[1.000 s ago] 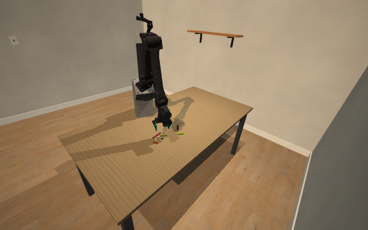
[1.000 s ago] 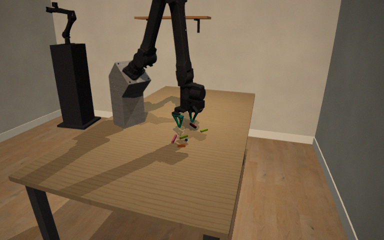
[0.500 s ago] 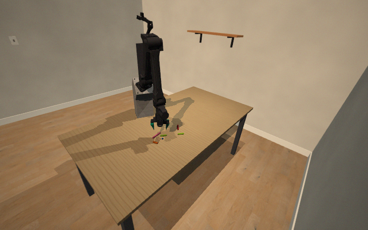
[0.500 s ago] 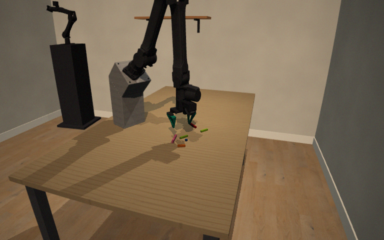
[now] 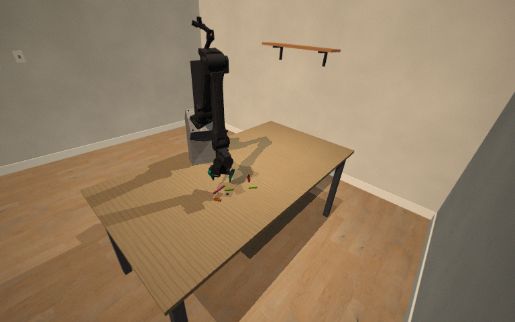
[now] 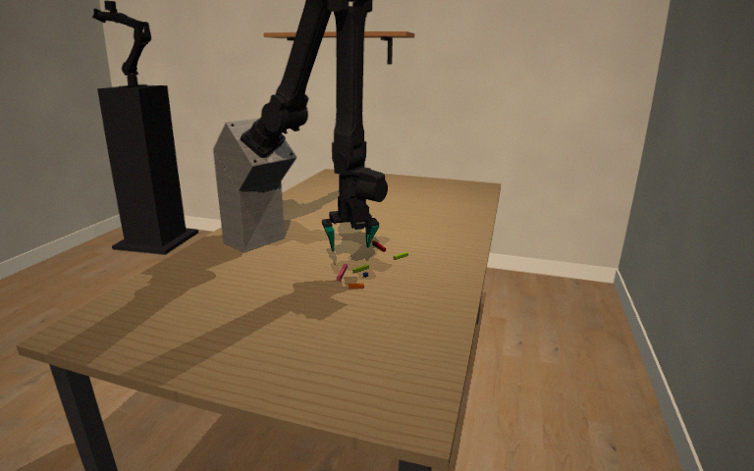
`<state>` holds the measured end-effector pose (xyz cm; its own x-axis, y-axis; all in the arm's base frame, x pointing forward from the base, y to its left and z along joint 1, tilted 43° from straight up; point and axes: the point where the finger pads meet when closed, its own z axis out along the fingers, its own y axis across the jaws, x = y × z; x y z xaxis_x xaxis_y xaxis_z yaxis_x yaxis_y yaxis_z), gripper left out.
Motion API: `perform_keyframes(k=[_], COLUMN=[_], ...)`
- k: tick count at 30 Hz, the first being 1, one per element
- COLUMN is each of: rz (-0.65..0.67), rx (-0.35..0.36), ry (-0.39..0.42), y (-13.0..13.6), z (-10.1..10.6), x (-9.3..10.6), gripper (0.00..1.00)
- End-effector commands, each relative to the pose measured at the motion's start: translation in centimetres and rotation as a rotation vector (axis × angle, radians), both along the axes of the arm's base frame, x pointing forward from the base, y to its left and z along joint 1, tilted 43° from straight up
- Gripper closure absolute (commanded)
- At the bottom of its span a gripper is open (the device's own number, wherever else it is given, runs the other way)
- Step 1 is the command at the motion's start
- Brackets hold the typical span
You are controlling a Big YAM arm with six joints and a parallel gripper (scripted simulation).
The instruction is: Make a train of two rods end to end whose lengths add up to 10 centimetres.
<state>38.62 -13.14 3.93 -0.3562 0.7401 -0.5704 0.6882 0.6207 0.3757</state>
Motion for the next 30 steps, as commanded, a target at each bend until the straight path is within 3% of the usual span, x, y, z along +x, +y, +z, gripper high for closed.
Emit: perform_keyframes(k=[1, 5, 6, 9, 10, 12, 13, 18, 20, 21, 22, 23, 30], rz=[-0.115, -0.108, -0.175, -0.176, -0.227, -0.228, -0.27, -0.34, -0.34, -0.325, -0.324, -0.325, -0.326], rx=[0.092, 0.086, 0.144, 0.141, 0.189, 0.187, 0.227, 0.286, 0.286, 0.283, 0.284, 0.284, 0.285], ry=[-0.04, -0.055, -0.06, -0.062, -0.077, -0.078, -0.092, -0.115, -0.115, -0.151, -0.154, -0.154, -0.145], y=[-0.5, -0.3, -0.6, -0.7, -0.7, -0.7, -0.8, -0.9, -0.9, -0.7, -0.7, -0.7, -0.6], z=[-0.8, -0.2, -1.3, -1.1, -1.6, -1.6, -2.0, -2.5, -2.5, -1.1, -1.0, -1.0, -1.2], x=[-0.6, -0.3, -1.0, -0.9, -1.3, -1.3, -1.6, -2.1, -2.1, -1.1, -1.0, -1.0, -1.2], gripper=[0.0, 0.0, 0.0, 0.0, 0.0, 0.0, 0.0, 0.0, 0.0, 0.0, 0.0, 0.77, 0.77])
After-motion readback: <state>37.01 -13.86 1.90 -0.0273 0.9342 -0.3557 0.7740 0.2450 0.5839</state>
